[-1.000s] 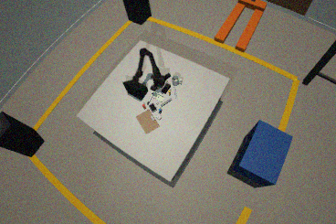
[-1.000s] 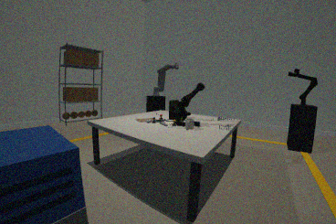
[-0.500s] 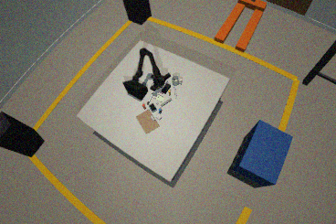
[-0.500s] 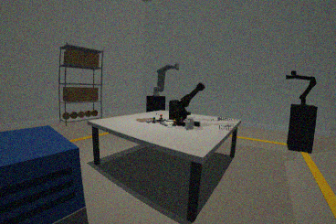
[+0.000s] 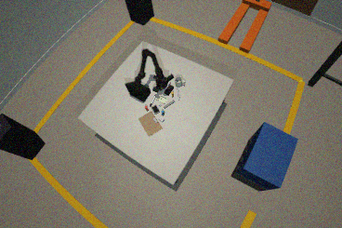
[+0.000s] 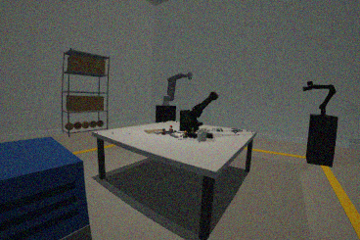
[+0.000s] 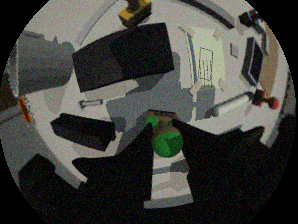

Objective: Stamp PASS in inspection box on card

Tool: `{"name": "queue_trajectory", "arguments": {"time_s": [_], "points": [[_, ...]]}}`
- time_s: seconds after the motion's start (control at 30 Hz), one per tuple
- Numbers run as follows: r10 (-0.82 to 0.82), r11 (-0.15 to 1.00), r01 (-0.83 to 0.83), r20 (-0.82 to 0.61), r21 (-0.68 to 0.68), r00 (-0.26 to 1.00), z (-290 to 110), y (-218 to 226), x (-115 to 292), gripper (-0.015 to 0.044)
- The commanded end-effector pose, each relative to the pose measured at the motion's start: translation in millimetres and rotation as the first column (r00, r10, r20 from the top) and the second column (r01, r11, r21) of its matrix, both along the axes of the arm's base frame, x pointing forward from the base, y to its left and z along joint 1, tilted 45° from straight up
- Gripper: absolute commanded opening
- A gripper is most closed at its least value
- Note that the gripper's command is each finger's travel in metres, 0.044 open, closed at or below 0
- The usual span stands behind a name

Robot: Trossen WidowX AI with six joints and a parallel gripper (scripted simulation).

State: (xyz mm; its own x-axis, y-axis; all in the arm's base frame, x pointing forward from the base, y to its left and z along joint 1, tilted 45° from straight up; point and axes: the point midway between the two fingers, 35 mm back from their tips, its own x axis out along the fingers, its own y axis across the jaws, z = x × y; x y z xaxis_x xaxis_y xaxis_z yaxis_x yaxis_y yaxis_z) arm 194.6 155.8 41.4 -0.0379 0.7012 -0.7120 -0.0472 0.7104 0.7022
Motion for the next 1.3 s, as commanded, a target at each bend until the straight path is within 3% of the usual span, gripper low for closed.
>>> {"name": "queue_trajectory", "arguments": {"time_s": [0.0, 1.27], "points": [[0.001, 1.0, -0.001, 0.007, 0.008, 1.0, 3.5, -1.0, 1.4, 0.0], [0.002, 1.0, -0.002, 0.007, 0.008, 1.0, 15.1, -14.4, 3.0, 0.0]]}}
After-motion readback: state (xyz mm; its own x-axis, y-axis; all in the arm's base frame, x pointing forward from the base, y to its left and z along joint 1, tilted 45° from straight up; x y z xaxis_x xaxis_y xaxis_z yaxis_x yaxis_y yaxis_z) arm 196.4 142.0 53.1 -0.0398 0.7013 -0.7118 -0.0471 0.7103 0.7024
